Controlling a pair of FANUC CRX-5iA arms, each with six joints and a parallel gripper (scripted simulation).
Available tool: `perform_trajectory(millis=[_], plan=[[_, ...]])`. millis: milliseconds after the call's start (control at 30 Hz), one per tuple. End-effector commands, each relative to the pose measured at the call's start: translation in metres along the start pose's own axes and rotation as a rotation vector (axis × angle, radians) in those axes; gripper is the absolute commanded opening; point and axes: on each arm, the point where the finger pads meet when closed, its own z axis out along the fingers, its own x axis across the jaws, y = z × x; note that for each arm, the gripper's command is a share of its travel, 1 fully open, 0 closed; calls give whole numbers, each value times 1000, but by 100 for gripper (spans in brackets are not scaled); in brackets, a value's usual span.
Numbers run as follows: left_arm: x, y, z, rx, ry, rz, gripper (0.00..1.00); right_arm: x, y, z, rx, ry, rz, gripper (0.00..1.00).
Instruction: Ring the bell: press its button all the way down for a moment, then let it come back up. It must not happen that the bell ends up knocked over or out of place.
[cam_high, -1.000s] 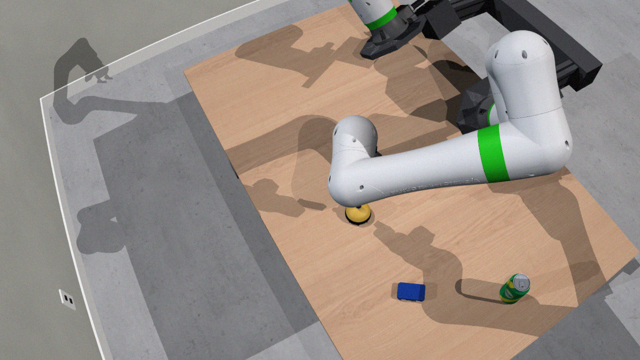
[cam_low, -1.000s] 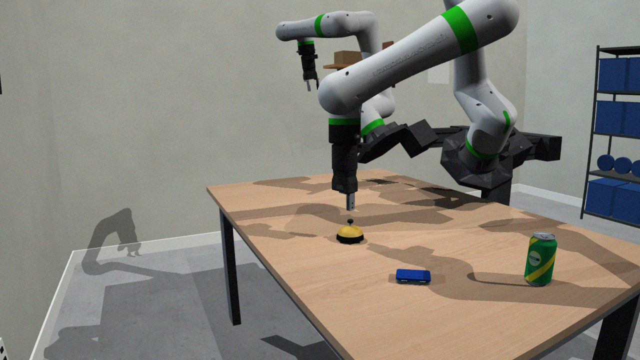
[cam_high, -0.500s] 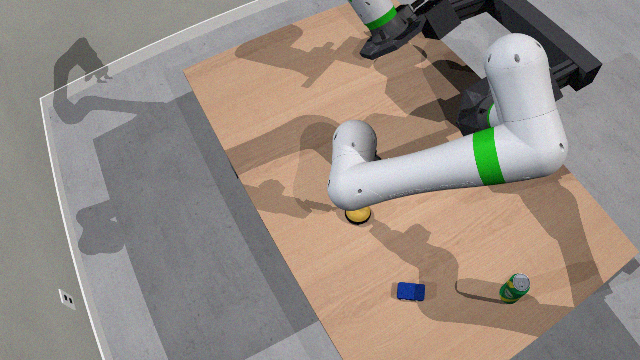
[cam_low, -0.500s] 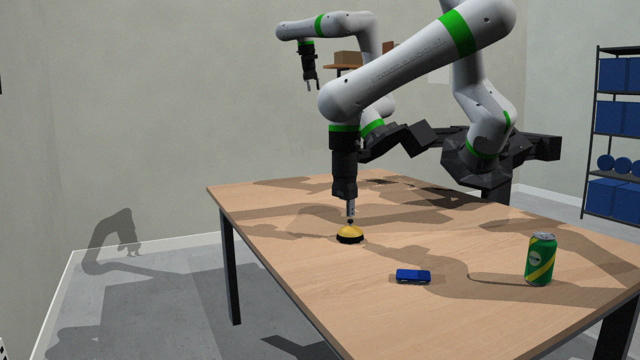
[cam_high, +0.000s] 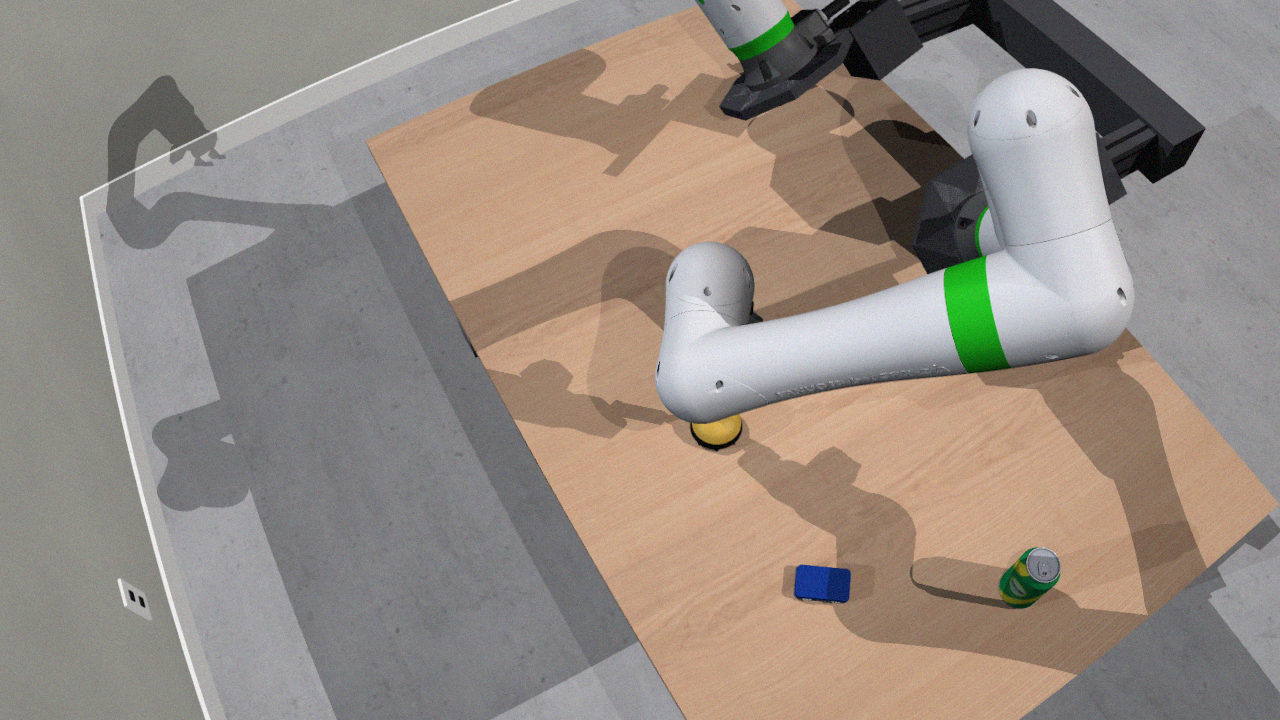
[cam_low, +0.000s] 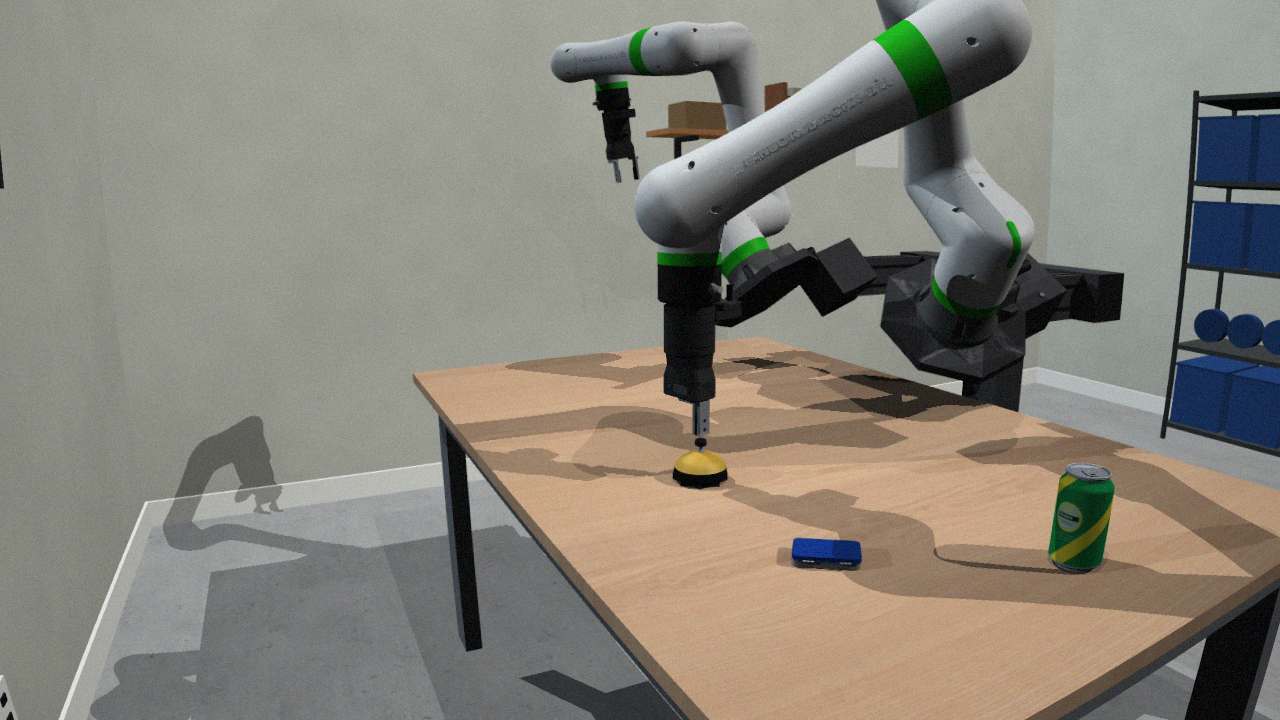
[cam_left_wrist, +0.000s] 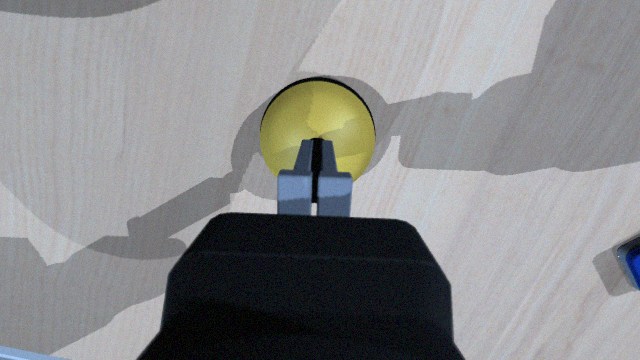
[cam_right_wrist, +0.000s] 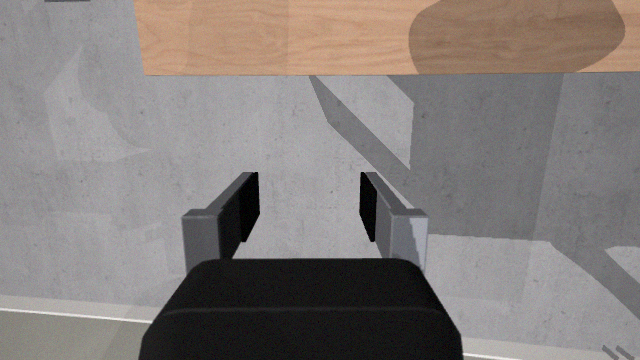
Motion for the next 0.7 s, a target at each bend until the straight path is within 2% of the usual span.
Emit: perform_trajectory(millis=[0, 667], plan=[[-1, 1, -1, -1, -2, -1, 17, 0, 0, -1, -2, 0, 0, 100], [-1, 1, 6, -1, -2, -1, 17, 0, 0, -1, -2, 0, 0, 100]])
